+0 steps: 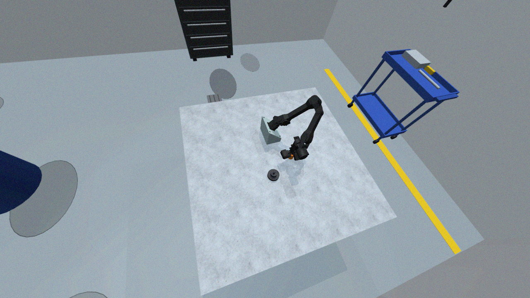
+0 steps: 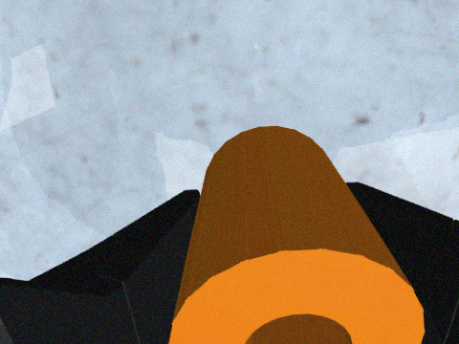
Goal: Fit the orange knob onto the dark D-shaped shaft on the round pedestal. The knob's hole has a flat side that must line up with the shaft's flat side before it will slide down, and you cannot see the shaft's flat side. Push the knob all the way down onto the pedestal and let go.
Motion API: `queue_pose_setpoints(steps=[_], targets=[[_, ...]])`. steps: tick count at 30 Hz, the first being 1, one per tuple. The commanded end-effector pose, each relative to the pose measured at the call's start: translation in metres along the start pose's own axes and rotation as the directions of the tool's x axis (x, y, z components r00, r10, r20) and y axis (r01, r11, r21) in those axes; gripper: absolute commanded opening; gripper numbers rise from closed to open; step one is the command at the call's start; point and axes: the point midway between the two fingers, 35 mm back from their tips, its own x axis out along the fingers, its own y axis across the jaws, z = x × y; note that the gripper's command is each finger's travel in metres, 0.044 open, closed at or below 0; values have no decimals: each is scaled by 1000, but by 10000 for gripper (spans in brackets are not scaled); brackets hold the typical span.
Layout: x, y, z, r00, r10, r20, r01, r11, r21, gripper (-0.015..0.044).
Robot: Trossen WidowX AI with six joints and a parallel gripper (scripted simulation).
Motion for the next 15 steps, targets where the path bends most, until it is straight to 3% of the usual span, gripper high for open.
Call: queue_pose_setpoints(steps=[1, 15], targets=[[-24, -2, 8, 1000, -13, 20, 13, 1000, -9, 0], [-108, -1, 1, 1000, -7, 17, 7, 1000, -9, 0]])
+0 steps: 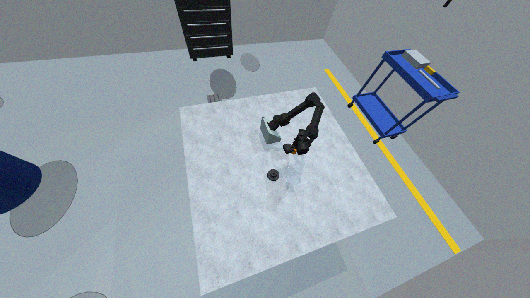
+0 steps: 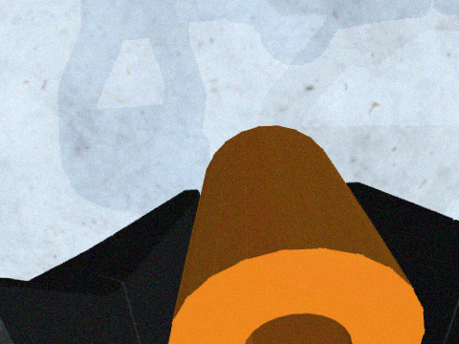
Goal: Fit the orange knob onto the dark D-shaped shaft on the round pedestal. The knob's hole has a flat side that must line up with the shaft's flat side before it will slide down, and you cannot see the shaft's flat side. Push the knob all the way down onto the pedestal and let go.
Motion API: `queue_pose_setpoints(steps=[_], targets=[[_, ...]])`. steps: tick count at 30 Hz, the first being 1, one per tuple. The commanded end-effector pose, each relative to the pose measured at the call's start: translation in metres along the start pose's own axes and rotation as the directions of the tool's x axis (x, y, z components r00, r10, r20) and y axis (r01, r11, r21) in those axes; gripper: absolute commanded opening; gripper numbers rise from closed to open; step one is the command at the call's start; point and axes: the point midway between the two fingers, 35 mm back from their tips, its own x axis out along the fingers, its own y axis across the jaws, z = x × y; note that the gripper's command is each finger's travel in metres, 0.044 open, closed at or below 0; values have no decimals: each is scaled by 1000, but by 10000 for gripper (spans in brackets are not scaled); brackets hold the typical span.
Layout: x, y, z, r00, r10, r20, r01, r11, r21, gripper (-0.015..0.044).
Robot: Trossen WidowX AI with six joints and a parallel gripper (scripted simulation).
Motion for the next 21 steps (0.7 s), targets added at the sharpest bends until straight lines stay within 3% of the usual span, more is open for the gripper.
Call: queue_pose_setpoints(steps=[1, 21], targets=[[-28, 3, -3, 1000, -2, 13, 2, 1000, -10, 0], [-35, -25, 17, 1000, 5, 19, -5, 1000, 22, 0]])
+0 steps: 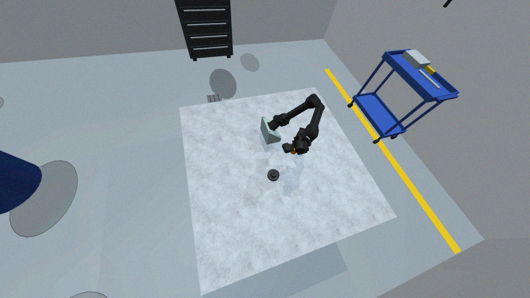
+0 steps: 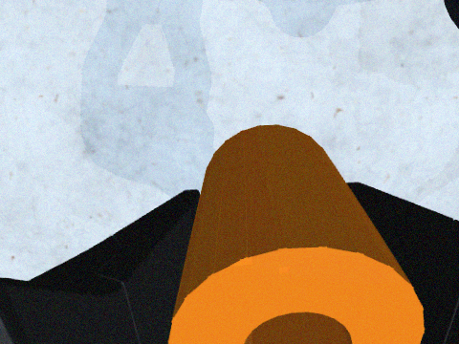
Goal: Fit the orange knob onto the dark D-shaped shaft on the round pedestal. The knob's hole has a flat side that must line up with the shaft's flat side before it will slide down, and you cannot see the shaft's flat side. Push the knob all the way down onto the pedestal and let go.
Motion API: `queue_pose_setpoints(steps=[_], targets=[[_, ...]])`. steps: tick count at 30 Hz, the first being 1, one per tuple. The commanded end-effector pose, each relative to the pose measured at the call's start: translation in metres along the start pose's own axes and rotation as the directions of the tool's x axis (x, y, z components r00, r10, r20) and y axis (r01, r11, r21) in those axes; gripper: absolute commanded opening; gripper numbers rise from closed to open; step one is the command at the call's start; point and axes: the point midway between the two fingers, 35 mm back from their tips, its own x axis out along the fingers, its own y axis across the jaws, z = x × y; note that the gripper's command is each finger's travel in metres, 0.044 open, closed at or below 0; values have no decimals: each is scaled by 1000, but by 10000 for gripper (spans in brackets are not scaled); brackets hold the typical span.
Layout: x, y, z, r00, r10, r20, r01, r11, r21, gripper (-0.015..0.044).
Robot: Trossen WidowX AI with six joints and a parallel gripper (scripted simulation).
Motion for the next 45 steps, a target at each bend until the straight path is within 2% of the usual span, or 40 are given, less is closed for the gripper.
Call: queue_pose_setpoints(steps=[1, 45], targets=[[-2, -11, 9, 1000, -8, 12, 8, 1000, 3, 0], [31, -127, 67, 1000, -16, 13, 16, 1000, -13, 0]])
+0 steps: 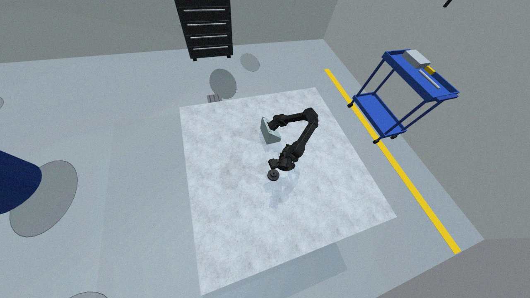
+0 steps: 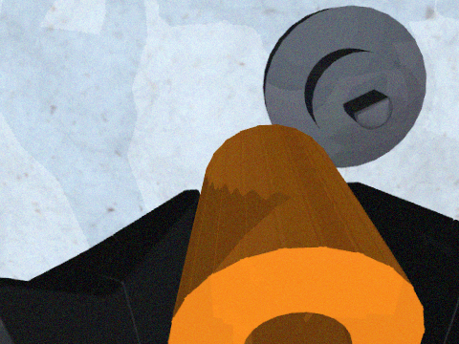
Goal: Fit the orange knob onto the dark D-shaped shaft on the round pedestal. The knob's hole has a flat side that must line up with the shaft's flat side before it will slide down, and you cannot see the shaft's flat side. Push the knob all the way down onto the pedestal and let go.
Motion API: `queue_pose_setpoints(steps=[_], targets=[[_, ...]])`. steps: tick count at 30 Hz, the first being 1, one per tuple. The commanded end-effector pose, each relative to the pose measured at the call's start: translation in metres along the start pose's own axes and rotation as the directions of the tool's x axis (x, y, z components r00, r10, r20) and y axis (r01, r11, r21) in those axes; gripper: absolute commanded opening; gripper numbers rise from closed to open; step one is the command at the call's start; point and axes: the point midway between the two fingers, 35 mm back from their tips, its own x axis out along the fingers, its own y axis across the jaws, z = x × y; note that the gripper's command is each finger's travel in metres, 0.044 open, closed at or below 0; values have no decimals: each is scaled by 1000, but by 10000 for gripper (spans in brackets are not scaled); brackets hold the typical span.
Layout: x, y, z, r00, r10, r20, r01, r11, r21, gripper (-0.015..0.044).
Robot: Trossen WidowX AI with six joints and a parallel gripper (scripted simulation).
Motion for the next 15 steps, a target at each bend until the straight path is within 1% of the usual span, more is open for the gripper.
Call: queue_pose_setpoints(steps=[1, 15], targets=[[1, -14, 5, 1000, -11, 11, 11, 1000, -6, 0], [14, -45, 13, 1000, -12, 8, 12, 1000, -29, 0]])
